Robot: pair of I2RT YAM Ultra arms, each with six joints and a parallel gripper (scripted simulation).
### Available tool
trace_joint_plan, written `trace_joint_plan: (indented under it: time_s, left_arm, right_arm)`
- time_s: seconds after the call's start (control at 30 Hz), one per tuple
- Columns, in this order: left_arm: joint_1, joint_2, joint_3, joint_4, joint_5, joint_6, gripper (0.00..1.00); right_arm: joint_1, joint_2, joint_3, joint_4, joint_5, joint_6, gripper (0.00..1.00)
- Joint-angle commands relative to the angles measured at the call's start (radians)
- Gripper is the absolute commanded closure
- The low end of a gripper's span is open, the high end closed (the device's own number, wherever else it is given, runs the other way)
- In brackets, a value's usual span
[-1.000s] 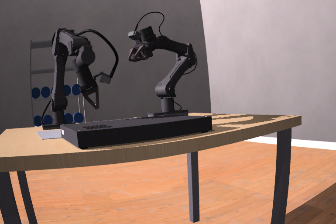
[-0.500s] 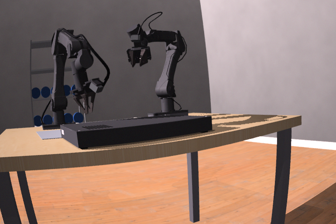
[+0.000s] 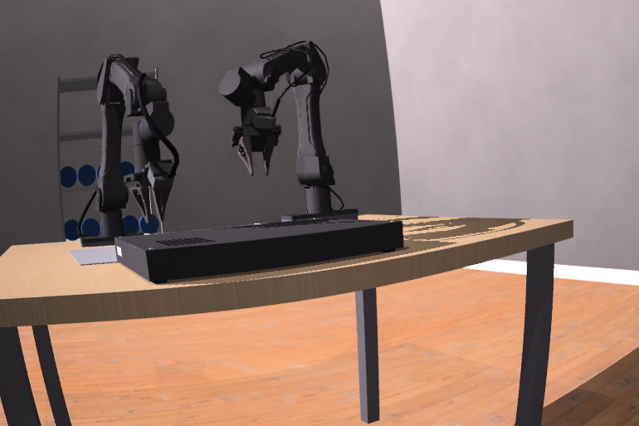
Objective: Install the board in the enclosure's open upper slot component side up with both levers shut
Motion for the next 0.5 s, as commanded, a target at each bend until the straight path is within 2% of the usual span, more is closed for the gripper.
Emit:
trace_joint_plan:
  time_s: [0.0, 0.27, 0.47]
  left_arm:
    - [0.03, 0.094, 0.082, -0.084, 0.079, -0.118, 0.68]
    - [0.081, 0.319, 0.202, -0.205, 0.243, -0.238, 0.68]
    - [0.095, 0.377, 0.236, -0.234, 0.278, -0.252, 0.68]
  right_arm:
    - [-0.025, -0.025, -0.04, 0.018, 0.034, 0.123, 0.68]
    - [-0.028, -0.031, -0.06, 0.021, 0.037, 0.148, 0.68]
    - [-0.028, -0.032, -0.06, 0.022, 0.037, 0.148, 0.68]
